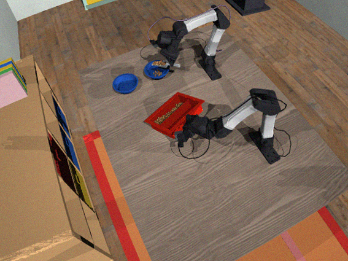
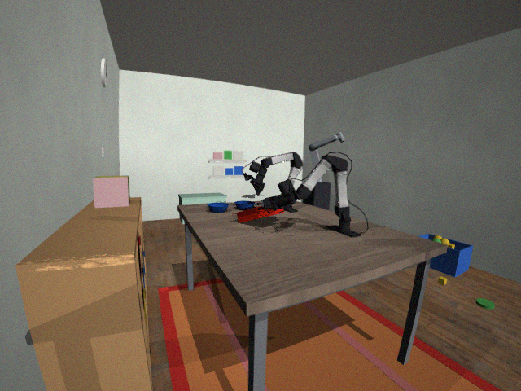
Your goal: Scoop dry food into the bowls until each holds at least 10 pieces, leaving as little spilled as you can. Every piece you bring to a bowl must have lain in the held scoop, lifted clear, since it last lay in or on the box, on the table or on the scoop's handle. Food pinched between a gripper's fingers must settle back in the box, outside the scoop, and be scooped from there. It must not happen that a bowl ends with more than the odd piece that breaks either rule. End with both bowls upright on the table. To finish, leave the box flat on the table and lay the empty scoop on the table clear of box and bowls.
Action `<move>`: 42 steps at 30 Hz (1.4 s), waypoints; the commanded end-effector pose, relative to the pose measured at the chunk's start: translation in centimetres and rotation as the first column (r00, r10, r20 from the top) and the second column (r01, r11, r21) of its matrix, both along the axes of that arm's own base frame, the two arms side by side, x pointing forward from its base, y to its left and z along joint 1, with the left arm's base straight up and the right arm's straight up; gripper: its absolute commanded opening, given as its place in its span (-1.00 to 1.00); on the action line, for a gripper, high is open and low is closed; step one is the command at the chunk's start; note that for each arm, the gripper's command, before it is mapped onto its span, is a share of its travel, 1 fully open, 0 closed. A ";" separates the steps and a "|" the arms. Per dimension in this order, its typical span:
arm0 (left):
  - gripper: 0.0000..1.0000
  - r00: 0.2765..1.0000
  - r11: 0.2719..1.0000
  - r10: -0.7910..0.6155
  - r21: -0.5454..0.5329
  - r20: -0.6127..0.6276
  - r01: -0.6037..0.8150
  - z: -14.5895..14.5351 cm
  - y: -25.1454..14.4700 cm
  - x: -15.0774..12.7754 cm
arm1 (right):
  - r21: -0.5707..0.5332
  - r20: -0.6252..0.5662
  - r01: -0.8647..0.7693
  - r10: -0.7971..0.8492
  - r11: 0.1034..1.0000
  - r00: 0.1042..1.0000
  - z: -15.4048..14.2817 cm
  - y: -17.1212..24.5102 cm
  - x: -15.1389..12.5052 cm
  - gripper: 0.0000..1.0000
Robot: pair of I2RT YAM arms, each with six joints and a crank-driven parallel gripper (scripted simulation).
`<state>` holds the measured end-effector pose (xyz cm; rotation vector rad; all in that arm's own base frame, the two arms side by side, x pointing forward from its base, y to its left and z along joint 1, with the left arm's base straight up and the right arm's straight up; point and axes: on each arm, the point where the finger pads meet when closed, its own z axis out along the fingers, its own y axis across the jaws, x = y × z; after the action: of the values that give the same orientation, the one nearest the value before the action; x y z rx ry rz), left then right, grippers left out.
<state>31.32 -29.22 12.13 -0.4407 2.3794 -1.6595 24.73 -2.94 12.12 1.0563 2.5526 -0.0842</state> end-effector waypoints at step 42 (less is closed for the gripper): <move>-1.00 0.990 0.998 -0.017 -0.053 0.138 0.024 4.3 -0.6 1.0 | 0.149 0.044 0.217 -0.225 0.965 0.973 3.2 1.2 2.4 -1.00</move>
<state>31.32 -29.22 12.13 -0.4407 2.3794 -1.6595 26.47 -2.09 13.22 1.3766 2.4616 0.0225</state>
